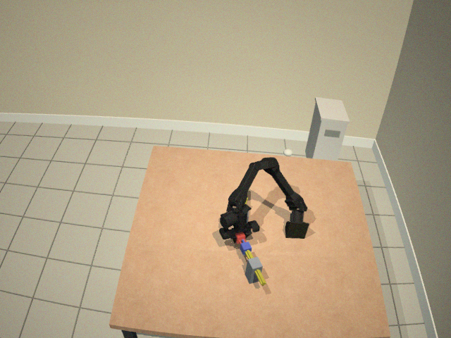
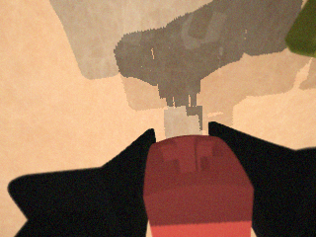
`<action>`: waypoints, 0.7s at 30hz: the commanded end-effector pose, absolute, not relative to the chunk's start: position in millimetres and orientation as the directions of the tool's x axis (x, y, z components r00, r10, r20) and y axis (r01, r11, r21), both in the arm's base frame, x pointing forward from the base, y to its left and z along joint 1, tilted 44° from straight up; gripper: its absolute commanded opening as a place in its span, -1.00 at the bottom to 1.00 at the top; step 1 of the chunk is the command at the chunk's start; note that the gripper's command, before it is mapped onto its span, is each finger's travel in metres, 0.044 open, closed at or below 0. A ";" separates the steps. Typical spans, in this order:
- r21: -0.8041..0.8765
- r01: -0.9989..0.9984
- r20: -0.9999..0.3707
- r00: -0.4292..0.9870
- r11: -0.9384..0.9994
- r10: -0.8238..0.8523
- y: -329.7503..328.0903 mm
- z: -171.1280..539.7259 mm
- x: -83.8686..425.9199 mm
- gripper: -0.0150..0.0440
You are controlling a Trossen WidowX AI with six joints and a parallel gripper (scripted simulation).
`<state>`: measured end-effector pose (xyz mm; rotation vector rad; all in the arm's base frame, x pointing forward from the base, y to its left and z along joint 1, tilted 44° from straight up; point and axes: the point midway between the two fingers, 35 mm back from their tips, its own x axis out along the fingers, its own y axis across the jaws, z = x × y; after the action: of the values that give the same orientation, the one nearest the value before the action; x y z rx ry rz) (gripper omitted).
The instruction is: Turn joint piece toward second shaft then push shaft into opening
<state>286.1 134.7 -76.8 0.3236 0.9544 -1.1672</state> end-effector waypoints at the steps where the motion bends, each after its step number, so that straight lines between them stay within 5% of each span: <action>1: -0.248 0.880 -0.771 0.073 0.404 -0.633 134.2 -77.0 286.3 0.12; 16: -0.245 0.883 -0.773 0.072 0.401 -0.630 134.7 -76.8 286.1 0.01; 21: -0.245 0.883 -0.773 0.072 0.401 -0.630 134.7 -76.8 286.1 -0.44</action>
<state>286.1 134.7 -76.8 0.3235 0.9545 -1.1672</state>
